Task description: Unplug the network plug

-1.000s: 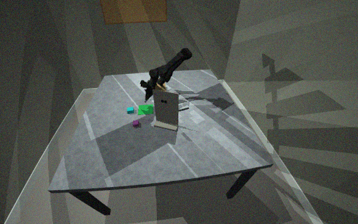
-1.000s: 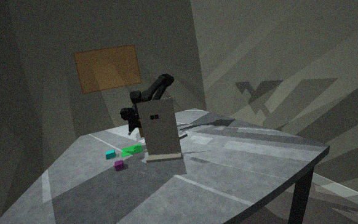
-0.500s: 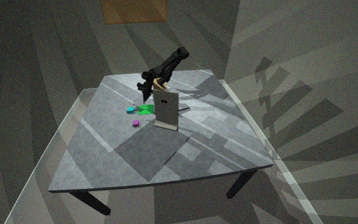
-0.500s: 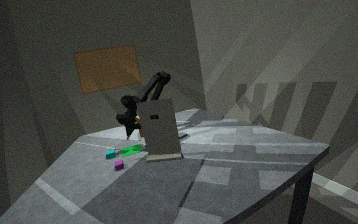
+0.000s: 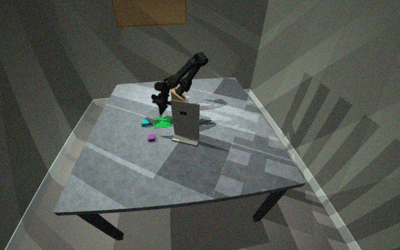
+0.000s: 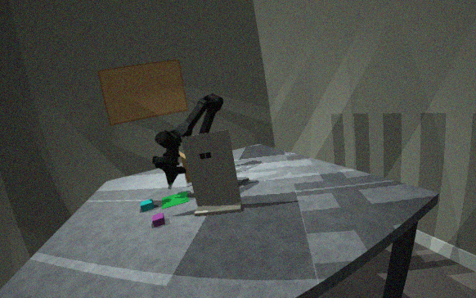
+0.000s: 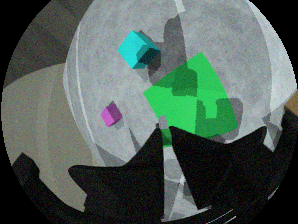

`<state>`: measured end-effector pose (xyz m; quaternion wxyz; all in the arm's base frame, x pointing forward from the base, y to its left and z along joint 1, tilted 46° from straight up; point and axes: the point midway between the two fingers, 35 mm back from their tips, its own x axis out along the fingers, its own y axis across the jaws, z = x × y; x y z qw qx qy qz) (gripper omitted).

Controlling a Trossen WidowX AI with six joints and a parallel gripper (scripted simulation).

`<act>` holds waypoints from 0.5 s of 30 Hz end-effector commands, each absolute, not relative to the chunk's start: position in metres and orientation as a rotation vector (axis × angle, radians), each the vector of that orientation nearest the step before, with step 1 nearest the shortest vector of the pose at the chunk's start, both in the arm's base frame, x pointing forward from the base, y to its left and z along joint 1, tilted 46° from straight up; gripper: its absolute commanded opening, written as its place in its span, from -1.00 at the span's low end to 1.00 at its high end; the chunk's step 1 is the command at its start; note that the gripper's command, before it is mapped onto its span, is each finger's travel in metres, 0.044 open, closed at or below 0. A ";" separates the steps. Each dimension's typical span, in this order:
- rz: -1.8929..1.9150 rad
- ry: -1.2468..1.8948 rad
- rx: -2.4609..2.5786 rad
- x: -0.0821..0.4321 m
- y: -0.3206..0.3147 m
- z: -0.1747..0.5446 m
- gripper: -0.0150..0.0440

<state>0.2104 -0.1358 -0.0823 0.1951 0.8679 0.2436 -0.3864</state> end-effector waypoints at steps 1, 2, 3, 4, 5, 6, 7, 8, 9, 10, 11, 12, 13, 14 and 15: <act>-1.082 0.686 2.440 0.211 -0.132 -0.087 -0.49; -1.082 0.686 2.440 0.212 -0.131 -0.088 -0.49; -1.082 0.686 2.440 0.212 -0.130 -0.089 -0.49; -1.082 0.686 2.439 0.212 -0.129 -0.090 -0.49; -1.082 0.686 2.439 0.212 -0.128 -0.091 -0.49; -1.082 0.686 2.439 0.213 -0.128 -0.092 -0.49; -1.083 0.686 2.439 0.213 -0.127 -0.093 -0.49; -1.083 0.686 2.439 0.213 -0.126 -0.094 -0.49; -1.083 0.686 2.439 0.213 -0.125 -0.095 -0.49; -1.083 0.686 2.439 0.214 -0.124 -0.096 -0.49; -1.083 0.686 2.439 0.214 -0.123 -0.097 -0.49; -1.083 0.686 2.439 0.214 -0.122 -0.098 -0.49; -1.083 0.686 2.440 0.214 -0.122 -0.098 -0.49; -1.083 0.686 2.440 0.215 -0.121 -0.099 -0.49; -1.083 0.686 2.440 0.215 -0.120 -0.100 -0.49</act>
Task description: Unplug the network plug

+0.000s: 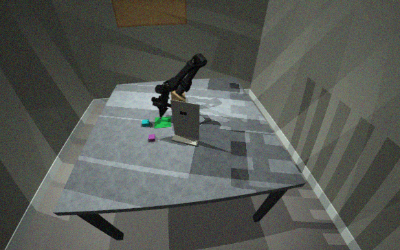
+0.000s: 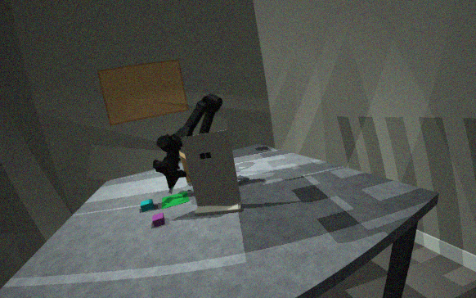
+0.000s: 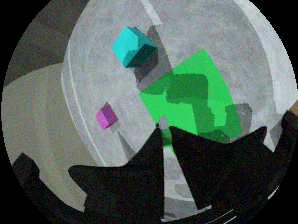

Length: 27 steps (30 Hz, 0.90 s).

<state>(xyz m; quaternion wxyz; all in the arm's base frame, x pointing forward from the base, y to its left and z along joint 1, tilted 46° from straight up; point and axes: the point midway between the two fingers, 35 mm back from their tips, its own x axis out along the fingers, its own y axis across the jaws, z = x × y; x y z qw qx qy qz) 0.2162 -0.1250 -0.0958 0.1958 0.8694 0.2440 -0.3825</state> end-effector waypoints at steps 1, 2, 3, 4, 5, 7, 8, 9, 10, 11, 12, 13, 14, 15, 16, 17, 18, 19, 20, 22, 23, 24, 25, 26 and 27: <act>-1.083 0.686 2.440 0.215 -0.119 -0.101 -0.49; -1.083 0.686 2.440 0.215 -0.118 -0.102 -0.49; -1.082 0.686 2.440 0.215 -0.117 -0.103 -0.49; -1.082 0.686 2.440 0.215 -0.116 -0.104 -0.49; -1.082 0.687 2.440 0.216 -0.115 -0.105 -0.49; -1.082 0.687 2.440 0.216 -0.114 -0.106 -0.49; -1.082 0.687 2.440 0.216 -0.113 -0.107 -0.49; -1.082 0.687 2.440 0.216 -0.112 -0.108 -0.49; -1.082 0.687 2.441 0.216 -0.111 -0.109 -0.49; -1.082 0.687 2.441 0.216 -0.110 -0.109 -0.49; -1.082 0.687 2.441 0.217 -0.109 -0.110 -0.49; -1.081 0.687 2.441 0.217 -0.108 -0.111 -0.49; -1.081 0.687 2.441 0.217 -0.107 -0.112 -0.49; -1.081 0.687 2.441 0.217 -0.106 -0.112 -0.49; -1.081 0.687 2.442 0.217 -0.105 -0.113 -0.49; -1.081 0.687 2.442 0.217 -0.104 -0.114 -0.49; -1.081 0.687 2.442 0.217 -0.103 -0.115 -0.49; -1.080 0.687 2.442 0.217 -0.102 -0.115 -0.49; -1.080 0.687 2.442 0.217 -0.102 -0.116 -0.49; -1.080 0.687 2.443 0.217 -0.100 -0.117 -0.49; -1.079 0.687 2.443 0.217 -0.099 -0.118 -0.49; -1.079 0.687 2.443 0.217 -0.098 -0.119 -0.49; -1.079 0.687 2.444 0.217 -0.097 -0.119 -0.49; -1.079 0.687 2.444 0.217 -0.096 -0.120 -0.49; -1.079 0.687 2.444 0.217 -0.096 -0.120 -0.49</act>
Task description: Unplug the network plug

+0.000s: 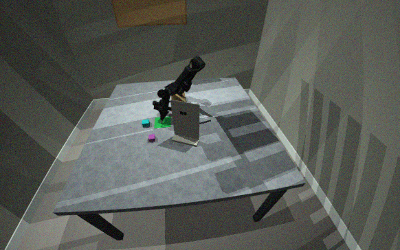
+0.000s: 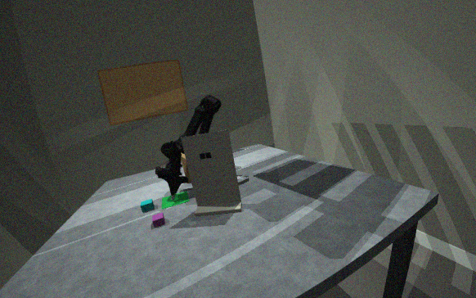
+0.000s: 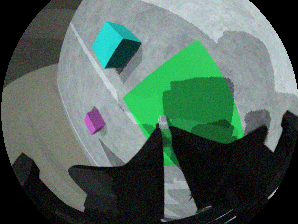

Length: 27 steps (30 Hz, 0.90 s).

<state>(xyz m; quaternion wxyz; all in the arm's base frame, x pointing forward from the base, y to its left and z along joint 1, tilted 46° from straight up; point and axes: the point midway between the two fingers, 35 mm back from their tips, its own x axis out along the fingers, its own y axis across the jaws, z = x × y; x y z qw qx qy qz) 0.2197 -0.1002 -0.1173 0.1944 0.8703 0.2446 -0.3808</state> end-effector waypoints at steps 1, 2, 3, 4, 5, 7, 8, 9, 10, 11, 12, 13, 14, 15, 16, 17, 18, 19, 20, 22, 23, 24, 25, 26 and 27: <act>-1.079 0.687 2.444 0.217 -0.095 -0.120 -0.49; -1.079 0.687 2.444 0.217 -0.095 -0.120 -0.49; -1.079 0.687 2.444 0.218 -0.095 -0.120 -0.49; -1.079 0.687 2.444 0.218 -0.095 -0.120 -0.49; -1.079 0.687 2.444 0.218 -0.095 -0.120 -0.49; -1.079 0.687 2.444 0.219 -0.095 -0.121 -0.49; -1.079 0.687 2.444 0.219 -0.095 -0.121 -0.49; -1.079 0.687 2.444 0.220 -0.095 -0.121 -0.49; -1.079 0.688 2.444 0.220 -0.094 -0.121 -0.49; -1.079 0.688 2.444 0.220 -0.094 -0.122 -0.49; -1.079 0.688 2.444 0.220 -0.093 -0.122 -0.49; -1.079 0.688 2.444 0.221 -0.093 -0.122 -0.49; -1.072 0.690 2.443 0.221 -0.095 -0.121 -0.49; -1.072 0.690 2.443 0.221 -0.095 -0.121 -0.49; -1.072 0.690 2.443 0.221 -0.095 -0.121 -0.49; -1.072 0.690 2.443 0.221 -0.095 -0.121 -0.49; -1.072 0.690 2.443 0.221 -0.095 -0.121 -0.49; -1.072 0.690 2.443 0.221 -0.095 -0.121 -0.49; -1.072 0.690 2.443 0.221 -0.095 -0.121 -0.40; -1.072 0.690 2.443 0.221 -0.095 -0.121 -0.22; -1.072 0.690 2.443 0.221 -0.095 -0.121 -0.14; -1.072 0.690 2.443 0.221 -0.095 -0.121 -0.05; -1.072 0.690 2.443 0.221 -0.095 -0.121 0.04; -1.072 0.690 2.443 0.221 -0.095 -0.121 0.04; -1.072 0.690 2.443 0.221 -0.095 -0.121 0.04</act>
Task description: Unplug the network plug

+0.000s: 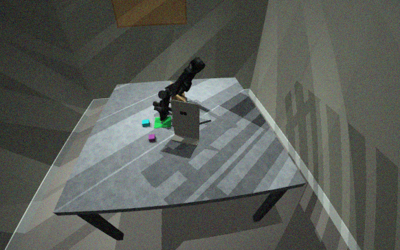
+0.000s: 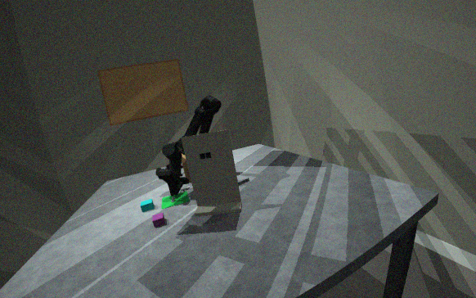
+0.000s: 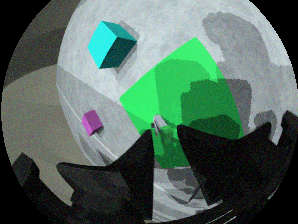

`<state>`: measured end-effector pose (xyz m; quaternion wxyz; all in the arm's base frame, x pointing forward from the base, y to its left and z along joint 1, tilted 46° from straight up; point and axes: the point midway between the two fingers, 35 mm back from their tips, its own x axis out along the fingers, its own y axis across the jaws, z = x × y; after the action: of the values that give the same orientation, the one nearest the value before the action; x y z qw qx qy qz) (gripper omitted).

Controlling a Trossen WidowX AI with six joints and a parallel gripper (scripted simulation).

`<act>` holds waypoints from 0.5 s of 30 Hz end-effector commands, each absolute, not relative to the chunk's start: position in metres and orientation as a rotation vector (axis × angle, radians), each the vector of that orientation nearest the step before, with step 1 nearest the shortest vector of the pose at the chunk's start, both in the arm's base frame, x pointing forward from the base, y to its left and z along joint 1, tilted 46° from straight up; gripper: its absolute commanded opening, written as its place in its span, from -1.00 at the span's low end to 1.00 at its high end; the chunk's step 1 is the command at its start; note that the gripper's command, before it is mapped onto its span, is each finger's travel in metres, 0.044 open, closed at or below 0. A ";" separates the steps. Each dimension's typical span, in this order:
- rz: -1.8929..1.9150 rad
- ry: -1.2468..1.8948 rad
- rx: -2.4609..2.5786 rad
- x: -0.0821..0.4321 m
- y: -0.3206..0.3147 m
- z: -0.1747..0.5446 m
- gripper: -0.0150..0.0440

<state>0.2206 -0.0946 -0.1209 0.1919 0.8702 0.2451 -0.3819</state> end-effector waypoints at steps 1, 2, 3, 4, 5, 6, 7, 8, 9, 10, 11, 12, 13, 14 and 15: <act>-1.072 0.690 2.443 0.221 -0.095 -0.121 0.04; -1.072 0.690 2.443 0.221 -0.095 -0.121 0.04; -1.072 0.690 2.443 0.220 -0.095 -0.121 0.04; -1.072 0.690 2.443 0.220 -0.095 -0.120 0.04; -1.072 0.690 2.443 0.220 -0.095 -0.120 0.04; -1.073 0.689 2.442 0.219 -0.096 -0.119 0.04; -1.073 0.689 2.442 0.219 -0.096 -0.118 0.04; -1.073 0.689 2.442 0.218 -0.096 -0.118 0.04; -1.074 0.689 2.442 0.217 -0.097 -0.117 0.04; -1.074 0.689 2.442 0.217 -0.097 -0.116 0.04; -1.075 0.689 2.442 0.216 -0.097 -0.116 0.04; -1.075 0.689 2.442 0.216 -0.098 -0.115 0.04; -1.075 0.689 2.442 0.215 -0.098 -0.114 0.04; -1.076 0.689 2.441 0.215 -0.098 -0.114 0.04; -1.076 0.689 2.441 0.214 -0.099 -0.113 0.04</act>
<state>0.2162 -0.0982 -0.1161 0.1917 0.8694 0.2443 -0.3844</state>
